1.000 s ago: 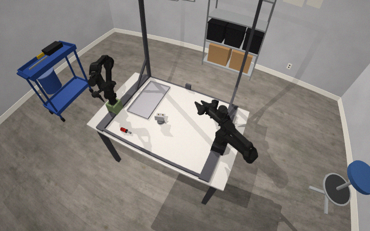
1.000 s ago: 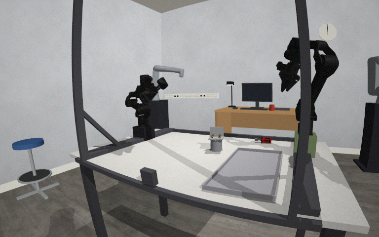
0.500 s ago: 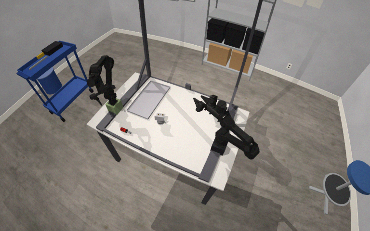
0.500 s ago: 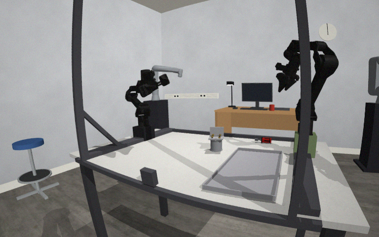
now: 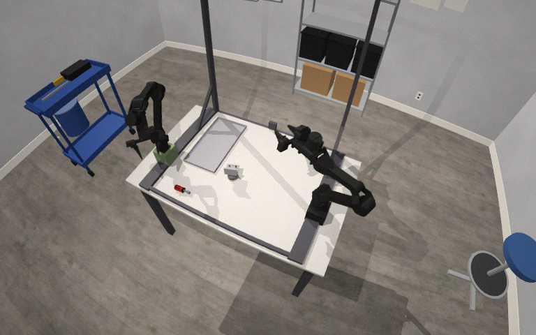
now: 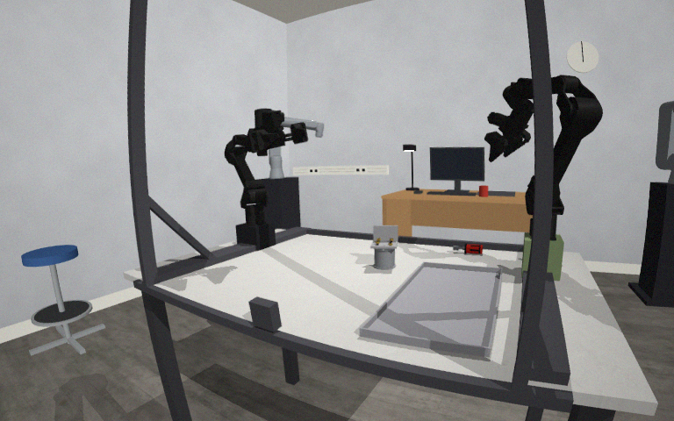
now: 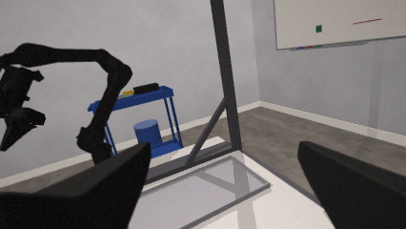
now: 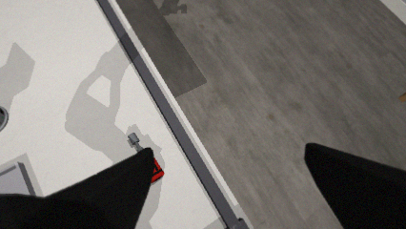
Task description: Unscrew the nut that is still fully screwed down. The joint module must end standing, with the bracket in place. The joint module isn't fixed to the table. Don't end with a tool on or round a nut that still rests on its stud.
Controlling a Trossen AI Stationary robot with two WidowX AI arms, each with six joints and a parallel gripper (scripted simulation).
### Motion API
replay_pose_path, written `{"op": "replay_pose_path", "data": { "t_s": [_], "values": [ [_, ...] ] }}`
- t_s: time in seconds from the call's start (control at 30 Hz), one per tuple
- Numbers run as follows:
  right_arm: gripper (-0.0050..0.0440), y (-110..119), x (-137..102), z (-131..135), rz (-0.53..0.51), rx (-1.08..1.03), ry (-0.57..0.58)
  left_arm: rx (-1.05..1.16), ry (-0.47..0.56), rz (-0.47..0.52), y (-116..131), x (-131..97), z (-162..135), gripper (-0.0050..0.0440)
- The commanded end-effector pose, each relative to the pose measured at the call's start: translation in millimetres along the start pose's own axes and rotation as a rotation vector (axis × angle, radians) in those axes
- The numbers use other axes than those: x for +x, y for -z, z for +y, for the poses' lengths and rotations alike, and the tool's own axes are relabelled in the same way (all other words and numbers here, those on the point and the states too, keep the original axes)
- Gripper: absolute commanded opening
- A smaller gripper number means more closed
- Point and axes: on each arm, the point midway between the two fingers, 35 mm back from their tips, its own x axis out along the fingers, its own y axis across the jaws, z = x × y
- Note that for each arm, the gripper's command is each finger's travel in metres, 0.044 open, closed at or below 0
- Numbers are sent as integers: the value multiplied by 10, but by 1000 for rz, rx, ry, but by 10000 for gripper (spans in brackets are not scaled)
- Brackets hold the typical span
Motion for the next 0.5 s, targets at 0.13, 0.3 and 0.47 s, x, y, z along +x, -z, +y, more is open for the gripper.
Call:
{"op": "replay_pose_path", "data": {
  "t_s": [0.13, 0.3, 0.47],
  "values": [
    [400, -225, 96, -234, -121, 64, 120, -172, 33, -43, -444, 400, 9, 400],
    [400, -254, 88, -263, -142, 74, 135, -171, 8, -41, -431, 391, 87, 400],
    [400, -392, 85, -402, -239, 123, 203, -163, -118, -32, -375, 337, 469, 400]
  ]
}}
